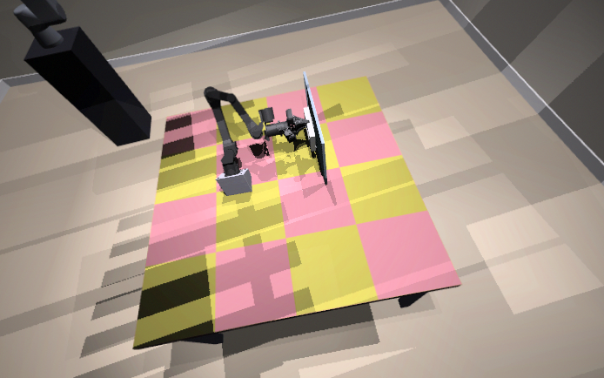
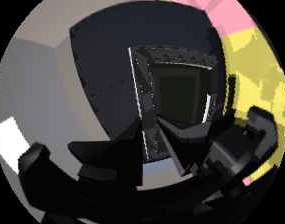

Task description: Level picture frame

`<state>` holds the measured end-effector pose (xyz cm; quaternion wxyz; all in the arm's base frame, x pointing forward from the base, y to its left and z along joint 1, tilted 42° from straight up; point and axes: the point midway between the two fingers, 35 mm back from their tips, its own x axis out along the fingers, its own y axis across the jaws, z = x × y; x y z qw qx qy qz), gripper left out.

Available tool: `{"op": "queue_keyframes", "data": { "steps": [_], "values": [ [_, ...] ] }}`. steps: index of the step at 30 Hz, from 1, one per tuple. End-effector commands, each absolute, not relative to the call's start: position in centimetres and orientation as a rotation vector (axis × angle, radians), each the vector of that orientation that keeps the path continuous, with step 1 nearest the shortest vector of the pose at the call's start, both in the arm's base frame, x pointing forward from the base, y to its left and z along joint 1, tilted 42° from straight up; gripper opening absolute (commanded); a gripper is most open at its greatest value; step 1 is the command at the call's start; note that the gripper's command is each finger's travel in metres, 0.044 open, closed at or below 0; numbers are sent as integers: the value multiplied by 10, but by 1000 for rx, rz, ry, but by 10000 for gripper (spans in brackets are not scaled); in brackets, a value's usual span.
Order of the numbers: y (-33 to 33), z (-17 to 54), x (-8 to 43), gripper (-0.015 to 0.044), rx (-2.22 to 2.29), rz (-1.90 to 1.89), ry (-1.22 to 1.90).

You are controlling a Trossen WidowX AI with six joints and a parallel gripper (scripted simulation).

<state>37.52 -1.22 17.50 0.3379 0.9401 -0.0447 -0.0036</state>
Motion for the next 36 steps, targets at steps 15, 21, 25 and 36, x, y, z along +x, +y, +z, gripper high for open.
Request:
{"op": "queue_keyframes", "data": {
  "steps": [15,21,25,36],
  "values": [
    [-12,181,376,0,2453,-4,-137],
    [-12,181,376,0,2453,-4,-137],
    [-10,181,376,0,2453,-4,-137],
    [-11,182,376,0,2453,-4,-137]
  ]
}}
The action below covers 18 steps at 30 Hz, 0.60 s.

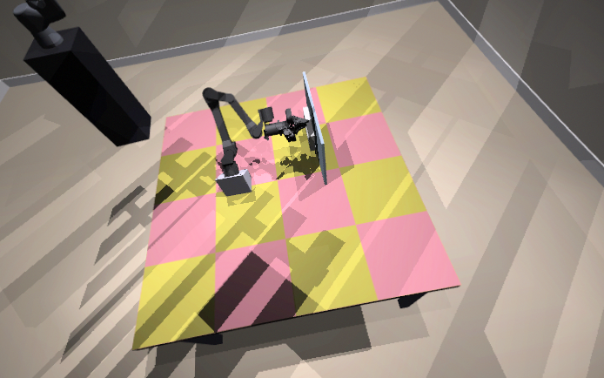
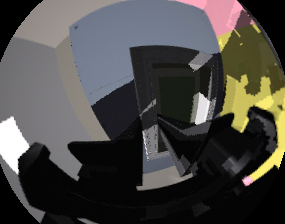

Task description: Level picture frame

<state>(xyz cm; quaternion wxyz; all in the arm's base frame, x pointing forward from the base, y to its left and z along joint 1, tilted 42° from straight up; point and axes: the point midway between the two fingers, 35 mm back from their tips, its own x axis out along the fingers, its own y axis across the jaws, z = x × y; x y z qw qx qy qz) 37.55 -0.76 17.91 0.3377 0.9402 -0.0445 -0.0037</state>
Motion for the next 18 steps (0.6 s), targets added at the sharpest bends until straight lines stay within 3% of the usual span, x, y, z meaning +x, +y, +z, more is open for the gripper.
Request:
{"op": "queue_keyframes", "data": {
  "steps": [1,18],
  "values": [
    [-11,182,376,0,2453,-4,-137],
    [-7,178,376,0,2454,-4,-137]
  ]
}}
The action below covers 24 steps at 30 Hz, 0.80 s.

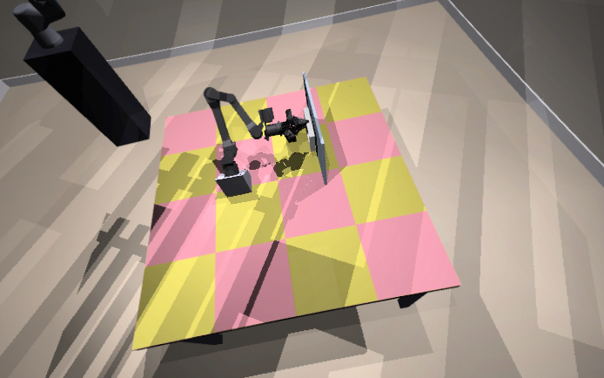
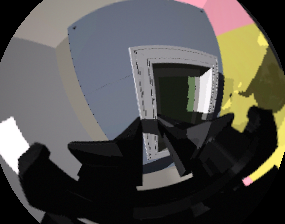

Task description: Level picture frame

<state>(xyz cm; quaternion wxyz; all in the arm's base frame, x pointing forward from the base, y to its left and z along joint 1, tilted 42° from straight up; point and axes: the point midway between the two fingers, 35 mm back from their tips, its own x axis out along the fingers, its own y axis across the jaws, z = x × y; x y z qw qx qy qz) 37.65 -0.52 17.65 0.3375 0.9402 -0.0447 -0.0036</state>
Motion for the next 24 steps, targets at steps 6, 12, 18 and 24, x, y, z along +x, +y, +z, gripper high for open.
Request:
{"op": "queue_keyframes", "data": {
  "steps": [6,12,18,24],
  "values": [
    [-5,177,376,0,2451,-7,-125],
    [-5,176,376,0,2450,-8,-119],
    [-4,176,376,0,2445,-10,-119],
    [-4,176,377,0,2408,-13,-118]
  ]
}}
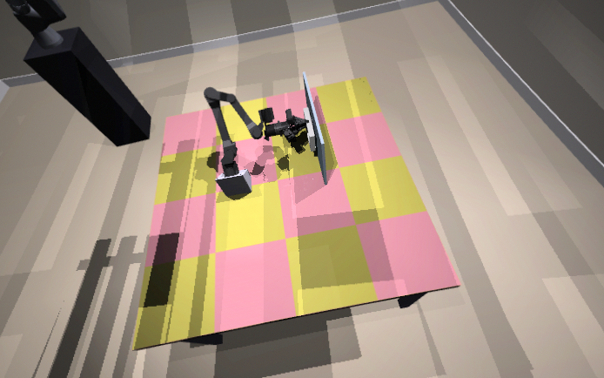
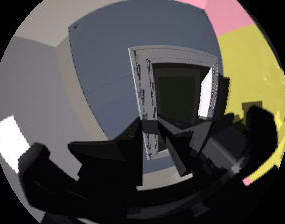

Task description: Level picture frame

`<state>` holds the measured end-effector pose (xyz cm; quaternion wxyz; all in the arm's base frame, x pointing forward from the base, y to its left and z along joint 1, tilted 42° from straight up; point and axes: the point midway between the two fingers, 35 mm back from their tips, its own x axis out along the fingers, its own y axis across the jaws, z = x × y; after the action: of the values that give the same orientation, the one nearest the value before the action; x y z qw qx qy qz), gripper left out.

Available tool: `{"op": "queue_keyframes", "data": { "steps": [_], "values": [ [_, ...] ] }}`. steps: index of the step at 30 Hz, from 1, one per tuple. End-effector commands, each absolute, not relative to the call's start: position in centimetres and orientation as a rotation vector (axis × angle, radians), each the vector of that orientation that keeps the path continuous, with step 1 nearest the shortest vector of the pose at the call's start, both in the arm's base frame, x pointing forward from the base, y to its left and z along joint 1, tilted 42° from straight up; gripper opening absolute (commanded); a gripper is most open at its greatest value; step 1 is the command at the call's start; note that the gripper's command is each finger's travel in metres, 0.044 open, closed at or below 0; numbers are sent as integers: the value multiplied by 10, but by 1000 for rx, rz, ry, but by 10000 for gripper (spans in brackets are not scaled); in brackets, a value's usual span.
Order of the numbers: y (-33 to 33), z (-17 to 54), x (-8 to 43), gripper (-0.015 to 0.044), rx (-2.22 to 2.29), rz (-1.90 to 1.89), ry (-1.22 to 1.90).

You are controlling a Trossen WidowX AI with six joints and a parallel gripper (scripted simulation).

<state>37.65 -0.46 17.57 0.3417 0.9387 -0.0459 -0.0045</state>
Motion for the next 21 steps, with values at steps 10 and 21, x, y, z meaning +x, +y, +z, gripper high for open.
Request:
{"op": "queue_keyframes", "data": {
  "steps": [10,21],
  "values": [
    [-5,177,376,0,2341,-18,-116],
    [-5,177,376,0,2280,-22,-114]
  ]
}}
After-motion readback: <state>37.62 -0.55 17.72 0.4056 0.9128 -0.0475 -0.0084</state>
